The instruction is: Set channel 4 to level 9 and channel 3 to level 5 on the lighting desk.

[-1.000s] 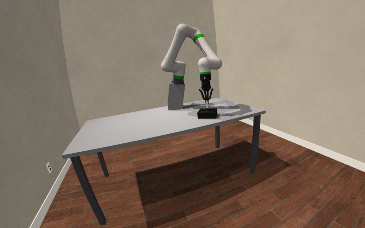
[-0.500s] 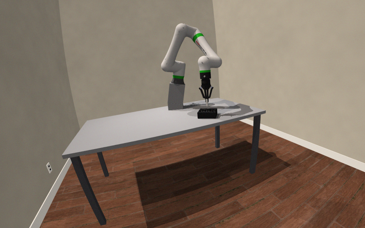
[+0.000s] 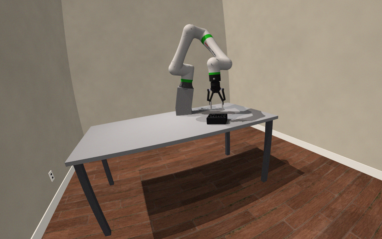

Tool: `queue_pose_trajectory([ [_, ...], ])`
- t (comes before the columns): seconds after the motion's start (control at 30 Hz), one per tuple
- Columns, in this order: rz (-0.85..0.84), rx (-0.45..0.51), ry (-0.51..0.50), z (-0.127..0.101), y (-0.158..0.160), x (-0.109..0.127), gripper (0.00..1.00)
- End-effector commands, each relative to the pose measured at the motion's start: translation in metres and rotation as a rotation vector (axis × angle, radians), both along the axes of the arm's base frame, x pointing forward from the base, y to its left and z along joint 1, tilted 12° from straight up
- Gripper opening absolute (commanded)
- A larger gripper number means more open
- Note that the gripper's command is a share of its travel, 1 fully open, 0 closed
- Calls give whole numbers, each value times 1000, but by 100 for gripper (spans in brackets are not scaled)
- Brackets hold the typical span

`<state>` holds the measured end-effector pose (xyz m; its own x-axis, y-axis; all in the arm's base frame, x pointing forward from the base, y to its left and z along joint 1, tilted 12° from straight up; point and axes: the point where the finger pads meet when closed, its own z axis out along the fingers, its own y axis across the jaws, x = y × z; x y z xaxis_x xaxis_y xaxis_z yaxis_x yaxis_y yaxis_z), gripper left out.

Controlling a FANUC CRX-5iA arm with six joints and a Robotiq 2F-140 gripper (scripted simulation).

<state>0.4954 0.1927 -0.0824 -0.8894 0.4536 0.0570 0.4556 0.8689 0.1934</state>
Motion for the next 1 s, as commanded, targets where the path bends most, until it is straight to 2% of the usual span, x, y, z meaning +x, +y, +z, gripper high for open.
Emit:
queue_pose_trajectory([
  [0.0,0,0,0,4,-1,0,100],
  [0.47,0,0,0,51,-10,-2,100],
  [0.97,0,0,0,54,-11,-2,100],
])
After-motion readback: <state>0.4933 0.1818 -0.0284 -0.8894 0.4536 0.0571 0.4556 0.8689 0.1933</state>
